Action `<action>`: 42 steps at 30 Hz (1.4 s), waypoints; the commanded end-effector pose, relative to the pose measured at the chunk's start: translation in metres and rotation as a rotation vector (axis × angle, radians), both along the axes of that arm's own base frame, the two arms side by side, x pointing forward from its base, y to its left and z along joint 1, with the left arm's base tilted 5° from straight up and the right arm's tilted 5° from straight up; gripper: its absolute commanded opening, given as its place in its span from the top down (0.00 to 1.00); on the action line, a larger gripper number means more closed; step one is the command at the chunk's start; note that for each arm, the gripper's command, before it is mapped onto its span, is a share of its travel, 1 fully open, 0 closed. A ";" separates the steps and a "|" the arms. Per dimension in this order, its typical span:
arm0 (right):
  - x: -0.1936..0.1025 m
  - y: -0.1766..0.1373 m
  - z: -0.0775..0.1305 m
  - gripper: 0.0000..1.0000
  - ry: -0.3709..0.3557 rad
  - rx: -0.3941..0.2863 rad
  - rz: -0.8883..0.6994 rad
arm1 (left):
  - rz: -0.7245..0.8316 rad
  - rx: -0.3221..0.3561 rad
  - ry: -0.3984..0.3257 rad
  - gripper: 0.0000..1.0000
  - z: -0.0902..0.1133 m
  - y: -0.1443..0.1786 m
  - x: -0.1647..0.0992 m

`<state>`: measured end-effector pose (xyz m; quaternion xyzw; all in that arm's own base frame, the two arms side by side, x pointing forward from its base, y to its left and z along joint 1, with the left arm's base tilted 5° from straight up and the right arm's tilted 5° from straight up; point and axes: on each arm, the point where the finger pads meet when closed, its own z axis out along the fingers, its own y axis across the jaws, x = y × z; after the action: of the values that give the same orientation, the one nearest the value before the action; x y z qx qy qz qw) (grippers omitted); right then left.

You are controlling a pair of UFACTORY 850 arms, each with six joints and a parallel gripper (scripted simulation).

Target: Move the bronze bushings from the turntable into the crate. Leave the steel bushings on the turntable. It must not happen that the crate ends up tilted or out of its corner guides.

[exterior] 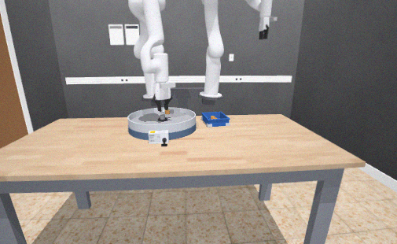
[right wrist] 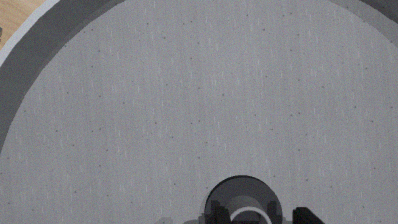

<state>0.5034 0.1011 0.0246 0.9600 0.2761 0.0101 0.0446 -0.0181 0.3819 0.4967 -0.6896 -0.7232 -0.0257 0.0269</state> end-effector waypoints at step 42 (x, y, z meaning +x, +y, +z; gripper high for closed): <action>0.001 0.000 0.001 0.58 0.000 0.001 0.000 | 0.000 0.002 0.000 0.00 0.001 0.000 0.000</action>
<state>0.5032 0.1010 0.0249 0.9600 0.2763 0.0095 0.0442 -0.0181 0.3819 0.4967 -0.6896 -0.7232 -0.0257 0.0269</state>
